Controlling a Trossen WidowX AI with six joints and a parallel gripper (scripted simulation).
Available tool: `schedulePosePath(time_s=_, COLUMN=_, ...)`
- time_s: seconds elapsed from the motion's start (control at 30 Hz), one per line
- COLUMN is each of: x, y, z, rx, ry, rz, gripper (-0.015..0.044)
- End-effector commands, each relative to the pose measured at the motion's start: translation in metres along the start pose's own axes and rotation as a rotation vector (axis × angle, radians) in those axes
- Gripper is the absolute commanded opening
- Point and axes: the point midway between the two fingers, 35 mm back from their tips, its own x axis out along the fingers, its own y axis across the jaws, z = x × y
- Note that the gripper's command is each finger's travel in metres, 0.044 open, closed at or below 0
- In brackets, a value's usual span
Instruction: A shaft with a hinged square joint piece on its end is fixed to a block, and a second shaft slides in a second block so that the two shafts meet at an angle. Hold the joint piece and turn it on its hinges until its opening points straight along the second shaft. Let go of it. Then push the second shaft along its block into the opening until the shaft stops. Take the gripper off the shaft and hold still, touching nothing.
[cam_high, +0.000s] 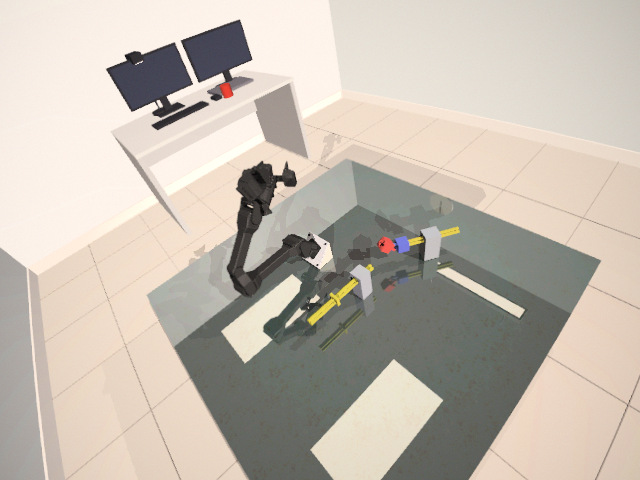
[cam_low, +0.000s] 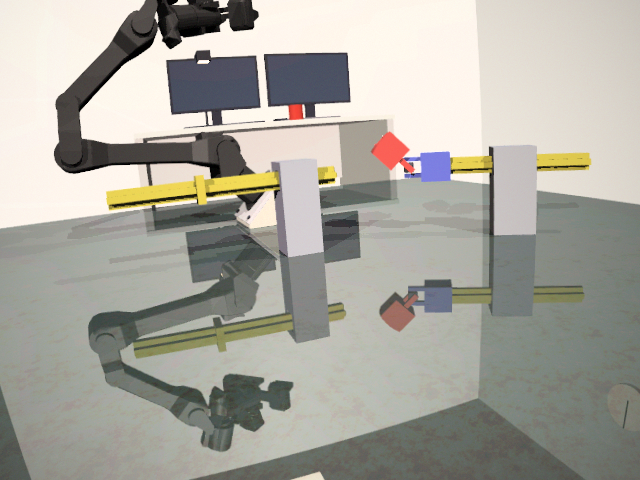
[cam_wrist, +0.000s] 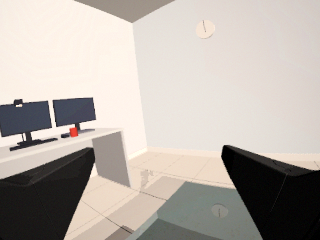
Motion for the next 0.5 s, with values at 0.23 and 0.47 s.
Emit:
schedulePosePath(time_s=0.23, x=0.009, y=-0.063, z=0.005, rx=0.255, ry=0.067, rz=-0.278, gripper=0.0440)
schedulePosePath(time_s=0.47, x=0.008, y=-0.102, z=0.000, rx=0.414, ry=0.110, rz=-0.452, gripper=0.0440)
